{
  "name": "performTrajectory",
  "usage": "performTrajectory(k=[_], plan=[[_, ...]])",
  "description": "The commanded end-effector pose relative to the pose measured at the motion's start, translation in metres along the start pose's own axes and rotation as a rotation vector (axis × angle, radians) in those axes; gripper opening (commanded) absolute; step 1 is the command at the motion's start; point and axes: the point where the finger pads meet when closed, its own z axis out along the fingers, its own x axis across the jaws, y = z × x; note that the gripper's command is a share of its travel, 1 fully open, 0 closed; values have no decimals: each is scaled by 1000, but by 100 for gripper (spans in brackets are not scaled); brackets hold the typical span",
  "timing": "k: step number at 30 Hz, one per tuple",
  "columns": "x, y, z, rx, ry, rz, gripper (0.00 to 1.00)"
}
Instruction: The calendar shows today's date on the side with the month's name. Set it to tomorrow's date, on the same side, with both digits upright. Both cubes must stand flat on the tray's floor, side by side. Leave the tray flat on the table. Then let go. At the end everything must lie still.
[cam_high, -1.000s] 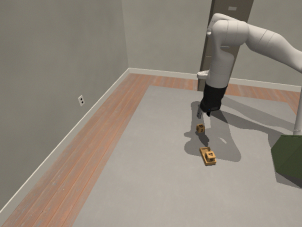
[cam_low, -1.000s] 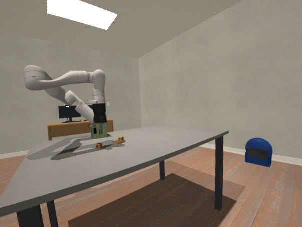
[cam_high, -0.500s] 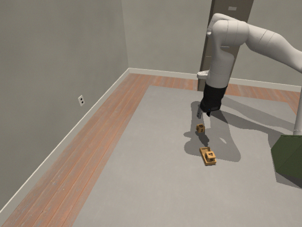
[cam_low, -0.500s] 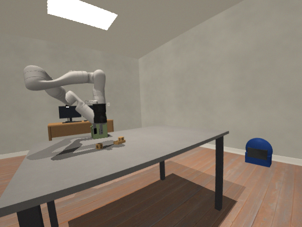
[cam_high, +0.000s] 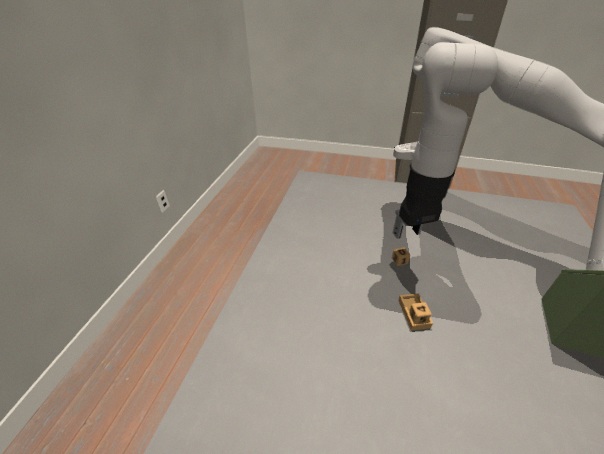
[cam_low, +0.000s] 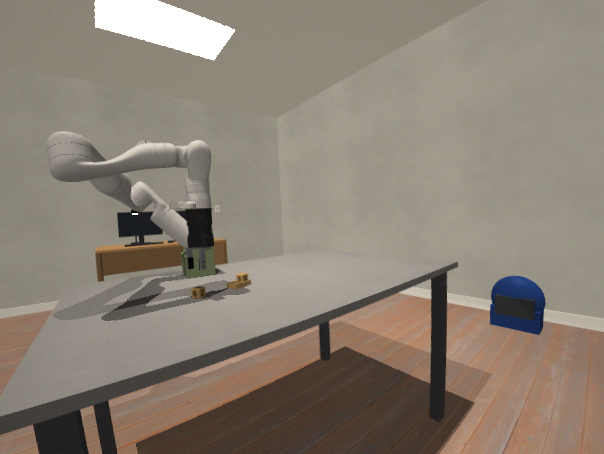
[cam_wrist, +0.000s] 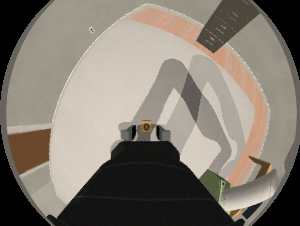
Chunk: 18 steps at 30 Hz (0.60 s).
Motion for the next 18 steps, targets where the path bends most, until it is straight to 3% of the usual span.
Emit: performTrajectory(k=[1, 18], plan=[[0, 0, 2, 0, 0, 0, 87], [0, 1, 23, 0, 0, 0, 87]])
